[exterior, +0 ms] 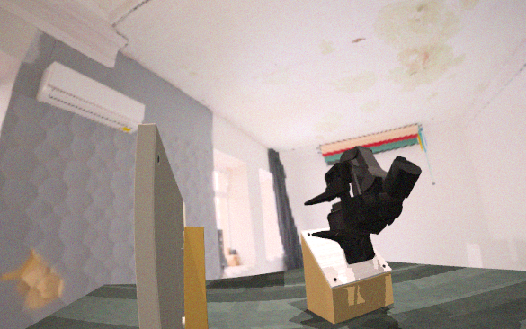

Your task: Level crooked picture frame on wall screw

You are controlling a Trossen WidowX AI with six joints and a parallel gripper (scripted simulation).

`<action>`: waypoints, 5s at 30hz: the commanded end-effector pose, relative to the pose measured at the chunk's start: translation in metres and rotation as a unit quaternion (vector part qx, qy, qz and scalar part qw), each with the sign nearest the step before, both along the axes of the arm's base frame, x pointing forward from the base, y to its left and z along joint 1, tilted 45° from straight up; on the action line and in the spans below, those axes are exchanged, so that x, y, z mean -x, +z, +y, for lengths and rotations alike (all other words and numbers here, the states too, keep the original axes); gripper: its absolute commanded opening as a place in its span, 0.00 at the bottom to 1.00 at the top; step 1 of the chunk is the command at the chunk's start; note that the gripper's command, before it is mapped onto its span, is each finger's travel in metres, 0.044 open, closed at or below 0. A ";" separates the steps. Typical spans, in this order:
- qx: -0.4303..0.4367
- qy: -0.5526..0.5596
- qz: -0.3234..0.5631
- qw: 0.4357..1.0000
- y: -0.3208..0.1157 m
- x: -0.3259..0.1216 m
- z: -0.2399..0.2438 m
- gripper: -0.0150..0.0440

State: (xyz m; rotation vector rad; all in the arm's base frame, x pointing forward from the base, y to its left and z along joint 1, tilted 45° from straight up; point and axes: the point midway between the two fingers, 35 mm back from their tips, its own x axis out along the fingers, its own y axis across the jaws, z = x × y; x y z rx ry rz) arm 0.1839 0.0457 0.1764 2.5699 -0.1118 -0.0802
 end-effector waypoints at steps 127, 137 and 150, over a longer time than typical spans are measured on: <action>-0.057 -0.010 -0.019 0.998 -0.029 -0.076 0.017 0.69; -0.056 -0.010 -0.021 0.998 -0.027 -0.148 0.009 0.69; -0.056 -0.010 -0.021 0.998 -0.029 -0.155 0.007 0.69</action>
